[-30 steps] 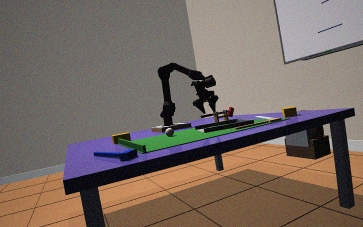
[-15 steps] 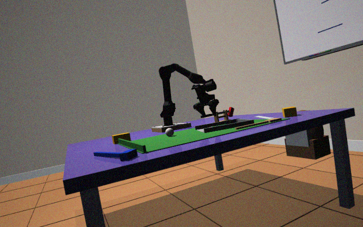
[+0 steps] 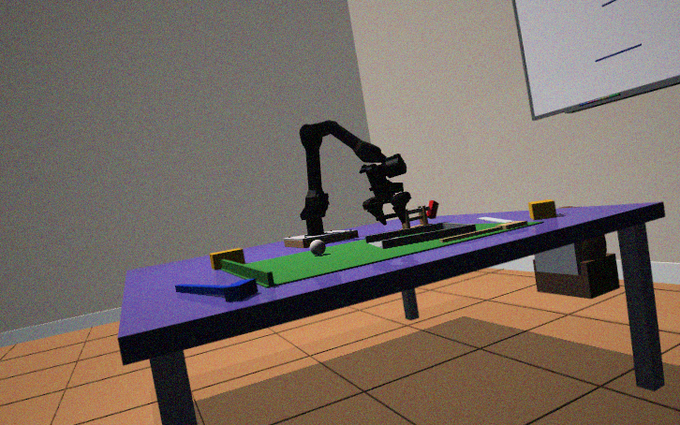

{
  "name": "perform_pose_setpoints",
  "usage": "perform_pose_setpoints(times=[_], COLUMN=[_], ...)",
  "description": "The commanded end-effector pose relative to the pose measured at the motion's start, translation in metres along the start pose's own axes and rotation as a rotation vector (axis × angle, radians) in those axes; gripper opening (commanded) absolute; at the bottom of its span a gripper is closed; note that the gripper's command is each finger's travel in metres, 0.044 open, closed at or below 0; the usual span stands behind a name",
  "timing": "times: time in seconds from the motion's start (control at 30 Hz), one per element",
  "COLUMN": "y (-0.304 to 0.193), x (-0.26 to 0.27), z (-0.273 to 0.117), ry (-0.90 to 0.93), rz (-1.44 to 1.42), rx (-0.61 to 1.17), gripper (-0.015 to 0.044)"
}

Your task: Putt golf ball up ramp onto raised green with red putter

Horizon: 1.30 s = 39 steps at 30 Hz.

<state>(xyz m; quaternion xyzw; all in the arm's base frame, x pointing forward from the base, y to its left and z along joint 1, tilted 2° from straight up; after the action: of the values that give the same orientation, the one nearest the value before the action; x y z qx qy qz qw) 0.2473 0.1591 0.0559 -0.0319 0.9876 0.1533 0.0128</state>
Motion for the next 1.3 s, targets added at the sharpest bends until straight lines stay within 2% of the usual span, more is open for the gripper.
perform_pose_setpoints(times=[0.0,0.5,0.73,0.87,1.27], y=[-0.002,0.0,0.0,0.002,0.019], x=[0.002,0.0,0.0,-0.001,-0.004], z=[0.003,0.0,0.0,-0.004,-0.065], ry=[0.006,0.001,0.001,0.001,0.004], rz=[0.003,0.0,0.0,0.0,0.001], rx=[0.006,0.0,0.0,0.0,0.0], gripper=[0.044,0.0046,0.0,0.0,0.0])
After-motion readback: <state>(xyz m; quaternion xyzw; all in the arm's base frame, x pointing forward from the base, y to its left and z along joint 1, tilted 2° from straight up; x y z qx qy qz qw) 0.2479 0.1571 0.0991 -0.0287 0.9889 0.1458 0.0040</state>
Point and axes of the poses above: the point midway between the two fingers, 35 mm back from their tips, its own z axis out along the fingers, its own x axis across the jaws, y = z × x, the point moved 1 cm from there along -z, back along the fingers
